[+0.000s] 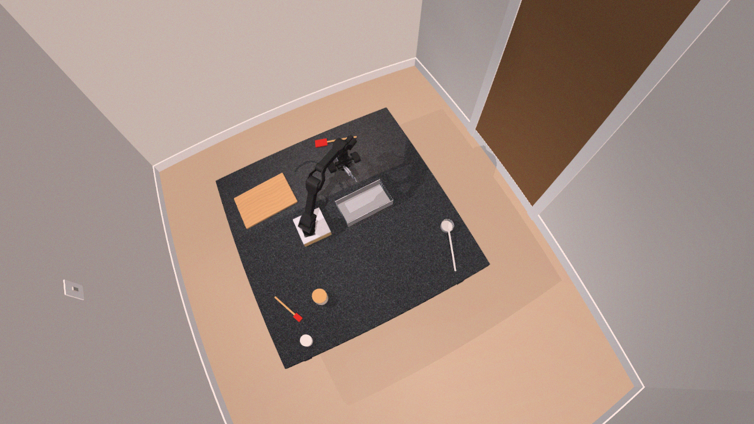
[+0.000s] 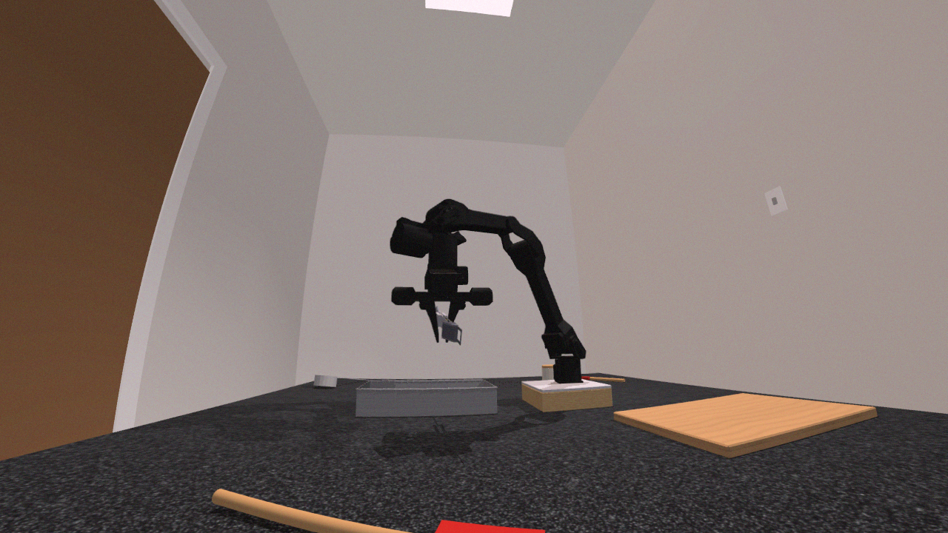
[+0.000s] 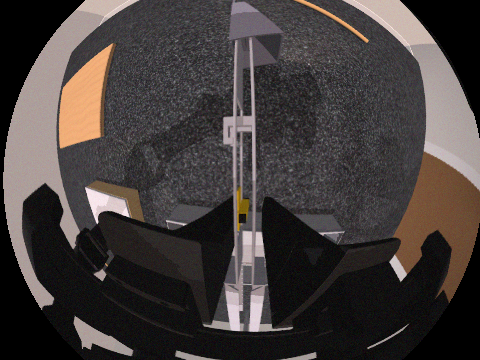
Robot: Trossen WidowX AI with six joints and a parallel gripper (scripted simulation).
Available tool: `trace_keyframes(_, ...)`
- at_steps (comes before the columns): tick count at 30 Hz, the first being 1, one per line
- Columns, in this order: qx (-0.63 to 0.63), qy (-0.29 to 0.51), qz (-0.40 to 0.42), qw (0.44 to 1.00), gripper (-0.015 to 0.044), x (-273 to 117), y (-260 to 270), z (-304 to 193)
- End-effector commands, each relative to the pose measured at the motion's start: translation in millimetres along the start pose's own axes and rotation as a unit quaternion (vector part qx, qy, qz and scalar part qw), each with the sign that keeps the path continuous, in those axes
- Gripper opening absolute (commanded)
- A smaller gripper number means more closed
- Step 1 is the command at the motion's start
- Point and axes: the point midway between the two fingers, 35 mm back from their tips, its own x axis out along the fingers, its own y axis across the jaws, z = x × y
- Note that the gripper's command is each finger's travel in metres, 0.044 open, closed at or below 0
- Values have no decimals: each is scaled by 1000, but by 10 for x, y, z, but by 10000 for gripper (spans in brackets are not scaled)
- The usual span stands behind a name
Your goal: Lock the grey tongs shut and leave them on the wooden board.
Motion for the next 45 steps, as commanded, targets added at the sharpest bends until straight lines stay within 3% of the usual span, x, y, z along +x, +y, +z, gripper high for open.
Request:
trace_keyframes(1,25,-1,0,1000,-150,-6,141,172)
trace_keyframes(26,205,-5,8,979,-150,-34,1429,1231)
trace_keyframes(35,227,-5,9,974,-150,-38,1618,1324)
trace_keyframes(45,294,-6,13,956,-150,-54,2227,1549)
